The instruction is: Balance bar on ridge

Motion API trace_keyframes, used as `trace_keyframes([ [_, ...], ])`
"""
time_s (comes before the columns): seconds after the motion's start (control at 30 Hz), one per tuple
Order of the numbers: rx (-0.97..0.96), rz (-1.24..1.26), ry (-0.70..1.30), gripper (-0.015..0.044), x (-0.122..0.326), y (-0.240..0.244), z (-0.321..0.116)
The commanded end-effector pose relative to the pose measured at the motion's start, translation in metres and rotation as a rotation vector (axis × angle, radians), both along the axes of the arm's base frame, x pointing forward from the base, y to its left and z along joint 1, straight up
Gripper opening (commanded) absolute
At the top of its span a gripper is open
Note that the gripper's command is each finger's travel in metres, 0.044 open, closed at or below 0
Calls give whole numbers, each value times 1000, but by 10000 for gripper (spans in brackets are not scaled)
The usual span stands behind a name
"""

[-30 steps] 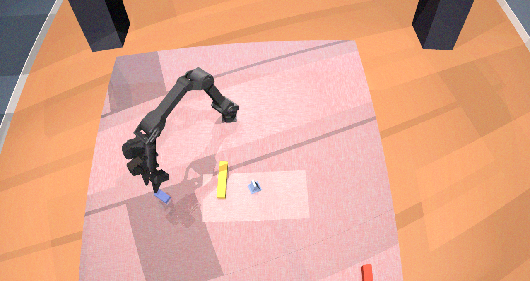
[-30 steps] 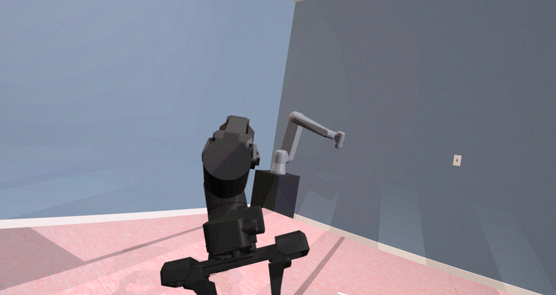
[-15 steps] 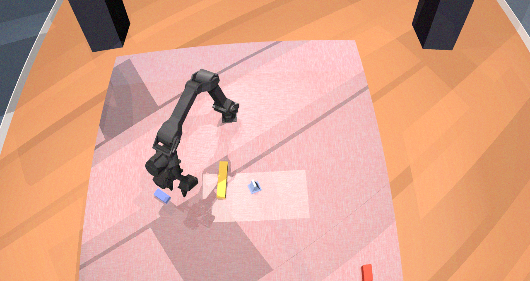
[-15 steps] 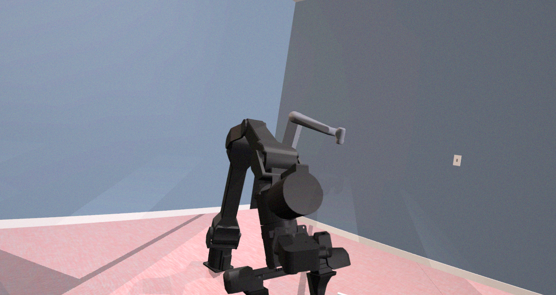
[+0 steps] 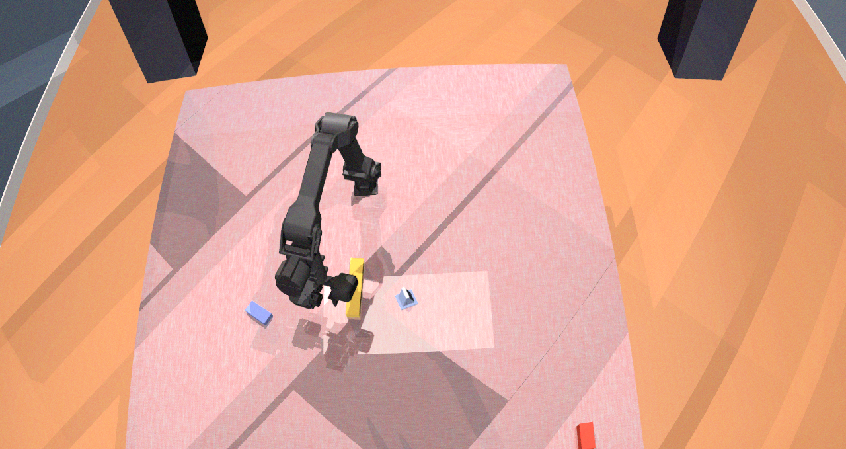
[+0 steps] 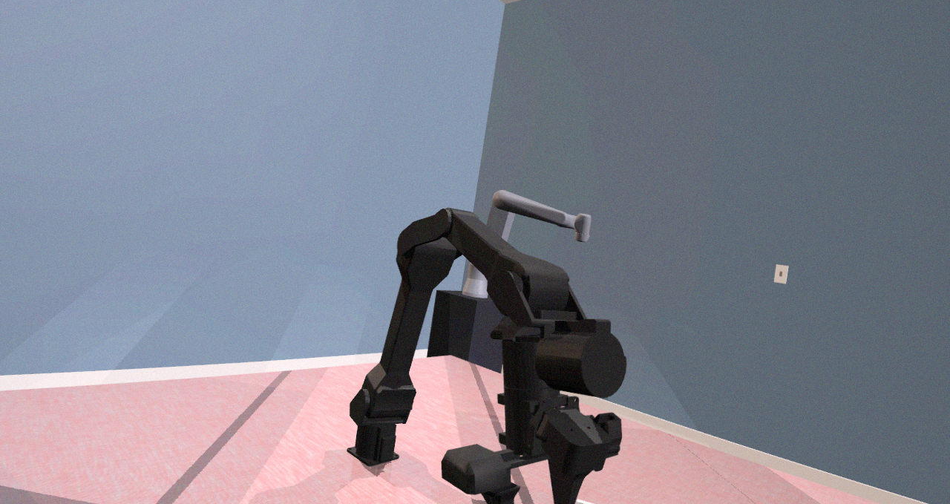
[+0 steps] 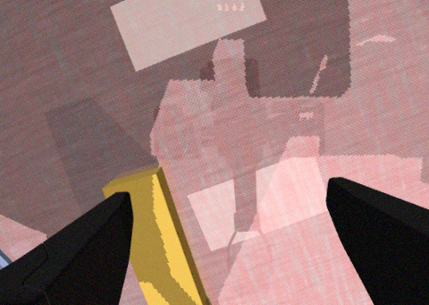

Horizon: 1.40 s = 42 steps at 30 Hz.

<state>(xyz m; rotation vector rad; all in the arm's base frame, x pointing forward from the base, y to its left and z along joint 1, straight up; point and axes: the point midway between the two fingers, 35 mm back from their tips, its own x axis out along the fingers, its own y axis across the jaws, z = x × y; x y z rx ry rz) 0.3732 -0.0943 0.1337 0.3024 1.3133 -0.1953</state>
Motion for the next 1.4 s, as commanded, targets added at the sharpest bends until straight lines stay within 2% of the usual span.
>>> trace_keyframes([
  [0.0, -17, 75, 75, 315, -12, 21, -7],
  [0.33, -66, 243, 214, 315, -36, 64, -14],
  [0.57, -67, 246, 216, 315, -37, 65, -18],
  [0.83, -66, 246, 216, 315, -36, 65, -58],
  [1.37, -66, 246, 216, 315, -35, 65, -73],
])
